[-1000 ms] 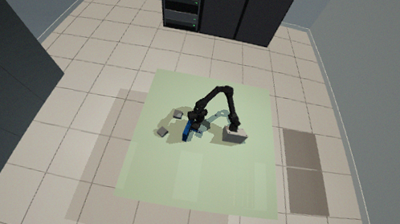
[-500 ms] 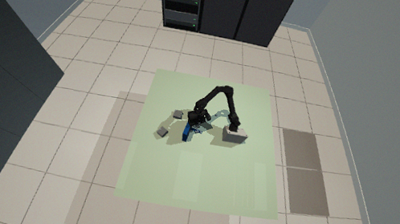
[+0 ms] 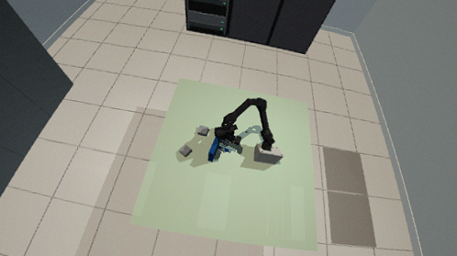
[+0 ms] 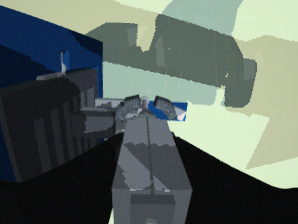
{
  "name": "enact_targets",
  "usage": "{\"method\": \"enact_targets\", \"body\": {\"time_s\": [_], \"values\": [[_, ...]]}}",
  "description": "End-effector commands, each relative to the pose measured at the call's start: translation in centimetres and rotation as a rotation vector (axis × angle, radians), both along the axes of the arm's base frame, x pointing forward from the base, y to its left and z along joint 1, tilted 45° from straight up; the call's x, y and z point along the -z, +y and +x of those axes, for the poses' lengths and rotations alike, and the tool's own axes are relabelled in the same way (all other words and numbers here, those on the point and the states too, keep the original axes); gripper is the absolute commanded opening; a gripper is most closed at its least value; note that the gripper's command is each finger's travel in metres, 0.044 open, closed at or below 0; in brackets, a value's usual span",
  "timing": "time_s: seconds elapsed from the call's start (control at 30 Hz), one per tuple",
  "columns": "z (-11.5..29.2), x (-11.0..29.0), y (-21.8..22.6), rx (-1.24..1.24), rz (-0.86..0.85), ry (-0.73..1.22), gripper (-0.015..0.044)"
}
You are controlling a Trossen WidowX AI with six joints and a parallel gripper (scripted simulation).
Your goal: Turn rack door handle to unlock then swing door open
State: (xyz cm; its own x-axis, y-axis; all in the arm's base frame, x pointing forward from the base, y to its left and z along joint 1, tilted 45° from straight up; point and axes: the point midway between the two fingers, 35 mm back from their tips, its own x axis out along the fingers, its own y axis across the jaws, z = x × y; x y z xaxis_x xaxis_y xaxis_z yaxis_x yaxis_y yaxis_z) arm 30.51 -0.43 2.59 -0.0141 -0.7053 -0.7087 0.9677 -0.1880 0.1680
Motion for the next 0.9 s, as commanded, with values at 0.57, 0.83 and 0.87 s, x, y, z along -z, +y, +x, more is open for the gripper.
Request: {"method": "enact_targets", "body": {"time_s": [0.57, 0.83, 0.87], "values": [[0.04, 0.23, -0.04, 0.239, 0.000, -0.236, 0.0024], [0.04, 0.23, -0.04, 0.239, 0.000, -0.236, 0.0208], [0.04, 0.23, -0.04, 0.239, 0.000, -0.236, 0.0234]]}}
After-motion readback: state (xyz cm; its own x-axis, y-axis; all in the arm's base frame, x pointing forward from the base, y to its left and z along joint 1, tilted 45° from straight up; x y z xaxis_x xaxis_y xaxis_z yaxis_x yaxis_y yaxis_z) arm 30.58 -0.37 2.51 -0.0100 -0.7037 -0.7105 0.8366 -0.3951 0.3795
